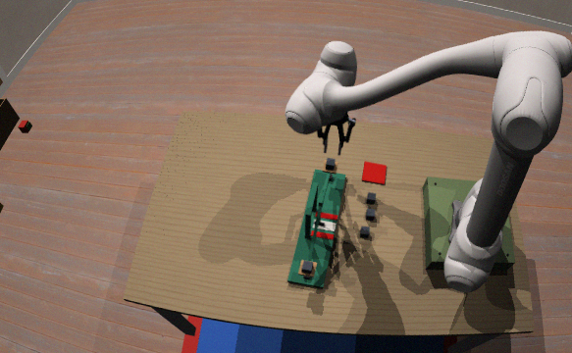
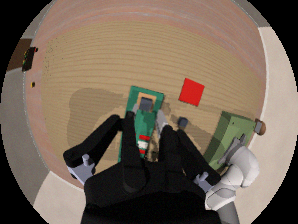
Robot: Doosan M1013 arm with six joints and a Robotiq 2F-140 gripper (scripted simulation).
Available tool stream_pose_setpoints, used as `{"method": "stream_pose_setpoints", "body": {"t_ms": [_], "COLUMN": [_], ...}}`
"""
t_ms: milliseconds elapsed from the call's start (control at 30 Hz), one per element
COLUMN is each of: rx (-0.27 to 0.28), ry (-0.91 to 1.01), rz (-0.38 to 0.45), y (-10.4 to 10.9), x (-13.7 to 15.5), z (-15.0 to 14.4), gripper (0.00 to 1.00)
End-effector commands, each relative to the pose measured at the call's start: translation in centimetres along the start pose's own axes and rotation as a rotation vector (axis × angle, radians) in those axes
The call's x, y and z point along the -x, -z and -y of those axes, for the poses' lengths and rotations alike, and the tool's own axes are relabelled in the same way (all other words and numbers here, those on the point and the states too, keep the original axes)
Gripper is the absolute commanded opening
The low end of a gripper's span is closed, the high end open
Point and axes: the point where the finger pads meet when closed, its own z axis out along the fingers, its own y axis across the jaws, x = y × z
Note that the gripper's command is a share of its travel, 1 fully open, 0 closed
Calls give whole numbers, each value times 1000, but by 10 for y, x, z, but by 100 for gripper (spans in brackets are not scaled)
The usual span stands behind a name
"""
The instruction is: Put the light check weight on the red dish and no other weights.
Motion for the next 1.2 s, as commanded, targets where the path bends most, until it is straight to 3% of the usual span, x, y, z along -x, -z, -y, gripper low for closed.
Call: {"method": "stream_pose_setpoints", "body": {"t_ms": [0,1167], "rx": [-6,-6], "ry": [-3,-3], "rz": [-2,-2], "y": [-2,-44], "x": [1,0], "z": [3,3], "gripper": [35,35]}}
